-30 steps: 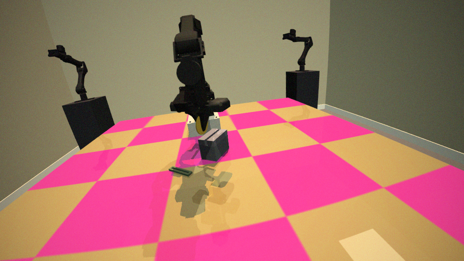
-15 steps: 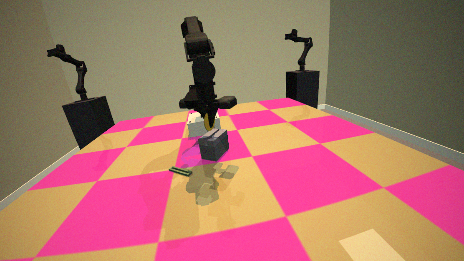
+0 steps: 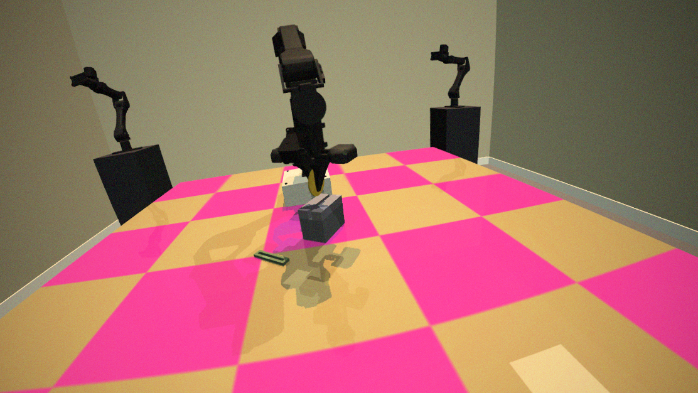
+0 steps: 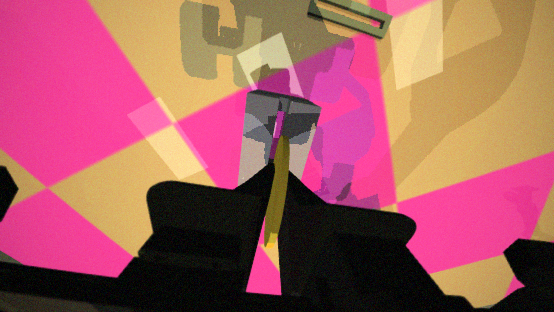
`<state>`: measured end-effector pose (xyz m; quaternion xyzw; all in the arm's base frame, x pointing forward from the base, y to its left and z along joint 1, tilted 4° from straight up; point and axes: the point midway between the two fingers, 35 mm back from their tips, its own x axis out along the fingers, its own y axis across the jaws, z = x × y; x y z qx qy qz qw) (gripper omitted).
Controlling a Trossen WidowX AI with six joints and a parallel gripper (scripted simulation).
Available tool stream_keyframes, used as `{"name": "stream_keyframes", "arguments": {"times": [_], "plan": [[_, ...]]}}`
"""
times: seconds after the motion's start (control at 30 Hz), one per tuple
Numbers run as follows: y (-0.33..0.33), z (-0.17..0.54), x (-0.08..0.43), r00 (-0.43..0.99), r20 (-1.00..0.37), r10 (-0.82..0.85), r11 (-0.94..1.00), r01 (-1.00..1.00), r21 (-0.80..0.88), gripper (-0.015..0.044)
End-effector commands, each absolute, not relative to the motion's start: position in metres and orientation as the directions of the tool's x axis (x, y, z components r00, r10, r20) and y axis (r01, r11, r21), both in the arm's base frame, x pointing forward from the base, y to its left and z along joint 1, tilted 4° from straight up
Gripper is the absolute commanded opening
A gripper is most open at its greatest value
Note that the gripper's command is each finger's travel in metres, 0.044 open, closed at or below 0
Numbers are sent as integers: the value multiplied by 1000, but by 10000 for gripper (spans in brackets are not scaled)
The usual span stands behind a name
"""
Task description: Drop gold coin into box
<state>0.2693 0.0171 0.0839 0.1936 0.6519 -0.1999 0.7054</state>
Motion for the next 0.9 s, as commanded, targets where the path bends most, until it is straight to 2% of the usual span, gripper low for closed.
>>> {"name": "stream_keyframes", "arguments": {"times": [0.0,0.87], "plan": [[18,84,269,69,-997,-29,847,532,12,0],[20,84,266,64,-998,-30,846,534,9,0]]}}
